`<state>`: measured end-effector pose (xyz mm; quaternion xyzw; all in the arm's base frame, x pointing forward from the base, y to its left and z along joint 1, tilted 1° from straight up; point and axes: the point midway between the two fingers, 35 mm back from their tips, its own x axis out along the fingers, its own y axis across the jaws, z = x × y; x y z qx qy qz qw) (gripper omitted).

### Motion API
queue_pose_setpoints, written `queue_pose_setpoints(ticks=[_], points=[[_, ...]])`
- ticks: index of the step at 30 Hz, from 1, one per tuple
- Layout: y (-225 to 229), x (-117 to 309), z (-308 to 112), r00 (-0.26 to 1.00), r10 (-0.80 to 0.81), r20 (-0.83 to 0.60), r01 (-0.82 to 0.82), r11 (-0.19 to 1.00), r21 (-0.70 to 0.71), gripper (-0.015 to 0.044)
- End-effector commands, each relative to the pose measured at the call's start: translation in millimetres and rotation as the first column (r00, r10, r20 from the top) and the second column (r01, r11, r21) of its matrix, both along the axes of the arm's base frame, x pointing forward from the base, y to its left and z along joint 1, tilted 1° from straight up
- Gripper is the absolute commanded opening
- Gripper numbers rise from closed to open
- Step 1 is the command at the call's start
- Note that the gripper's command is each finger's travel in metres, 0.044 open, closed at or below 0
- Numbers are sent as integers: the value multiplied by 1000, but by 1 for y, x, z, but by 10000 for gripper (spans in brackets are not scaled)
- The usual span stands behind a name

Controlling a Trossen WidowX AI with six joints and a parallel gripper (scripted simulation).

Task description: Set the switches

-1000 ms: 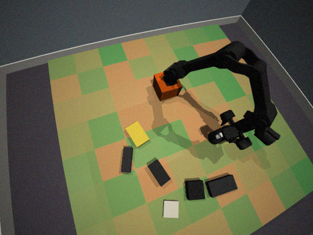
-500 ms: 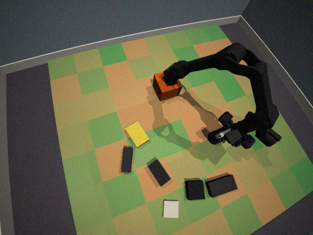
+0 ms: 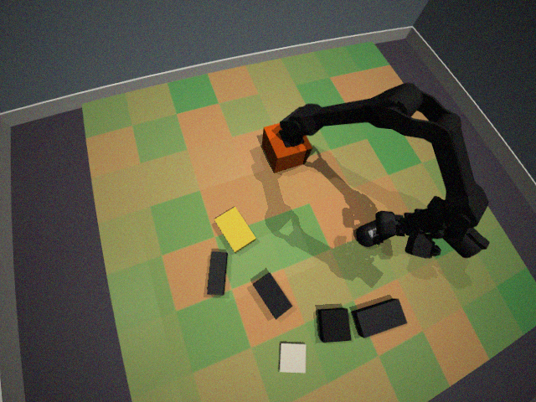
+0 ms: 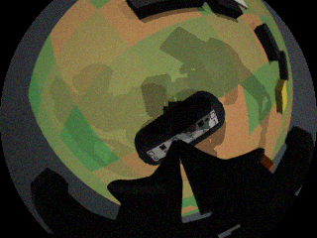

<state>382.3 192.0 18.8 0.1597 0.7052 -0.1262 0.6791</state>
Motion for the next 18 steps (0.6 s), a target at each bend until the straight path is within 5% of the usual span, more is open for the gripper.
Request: queue_pose_setpoints(ticks=[1,9,18], points=[[2,2,1,978,207,-3,-207,978,12,0],[3,7,5,796,605,10,-605,796,36,0],[5,12,9,414,909,47,-910,411,60,0]])
